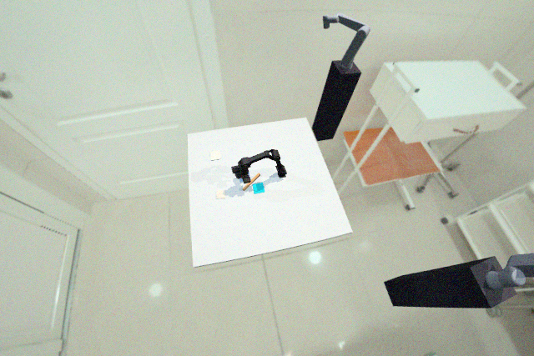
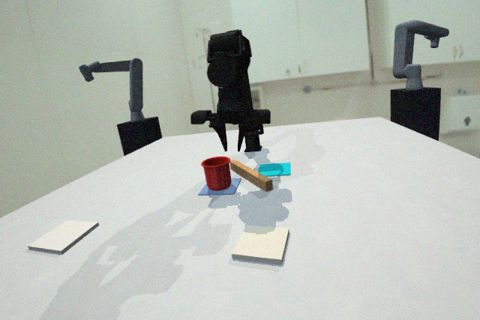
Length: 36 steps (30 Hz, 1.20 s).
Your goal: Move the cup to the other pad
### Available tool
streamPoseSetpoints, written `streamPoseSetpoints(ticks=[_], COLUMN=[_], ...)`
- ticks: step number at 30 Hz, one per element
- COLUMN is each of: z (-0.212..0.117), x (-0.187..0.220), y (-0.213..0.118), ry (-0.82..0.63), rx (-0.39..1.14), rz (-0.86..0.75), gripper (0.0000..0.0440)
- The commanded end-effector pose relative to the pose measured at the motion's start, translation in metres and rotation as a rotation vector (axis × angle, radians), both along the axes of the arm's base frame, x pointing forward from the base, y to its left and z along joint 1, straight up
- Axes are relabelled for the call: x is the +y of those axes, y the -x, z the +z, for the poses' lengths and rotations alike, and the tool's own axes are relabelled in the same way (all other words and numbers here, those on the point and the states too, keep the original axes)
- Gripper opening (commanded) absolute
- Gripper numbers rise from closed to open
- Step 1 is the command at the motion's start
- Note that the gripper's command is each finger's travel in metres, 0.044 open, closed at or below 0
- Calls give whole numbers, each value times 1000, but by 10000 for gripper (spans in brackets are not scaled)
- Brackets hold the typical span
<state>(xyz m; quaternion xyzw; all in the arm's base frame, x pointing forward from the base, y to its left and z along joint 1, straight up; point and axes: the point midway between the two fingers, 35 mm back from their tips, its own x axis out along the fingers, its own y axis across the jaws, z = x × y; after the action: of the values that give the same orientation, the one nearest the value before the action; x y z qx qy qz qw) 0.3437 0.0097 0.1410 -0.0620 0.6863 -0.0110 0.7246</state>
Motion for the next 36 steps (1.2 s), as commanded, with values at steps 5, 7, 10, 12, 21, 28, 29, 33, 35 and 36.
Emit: streamPoseSetpoints(ticks=[5, 7, 10, 12, 21, 28, 29, 33, 35, 36], z=[-23, -31, -43, -52, -82, -79, -77, -67, -61, -58], x=[-11, -13, -15, -16, -21, -22, -22, -21, -19, -18], y=[3, 3, 5, 5, 9, 12, 12, 13, 14, 15], ry=[10, 10, 8, 6, -5, -12, -13, -16, -18, -19], rx=[51, 64, 83, 95, 133, 149, 149, 146, 143, 142], rz=[37, 48, 68, 85, 199, 279, 288, 324, 337, 344], gripper=[158, 162, 165, 167, 66, 7, 8, 12, 8, 8])
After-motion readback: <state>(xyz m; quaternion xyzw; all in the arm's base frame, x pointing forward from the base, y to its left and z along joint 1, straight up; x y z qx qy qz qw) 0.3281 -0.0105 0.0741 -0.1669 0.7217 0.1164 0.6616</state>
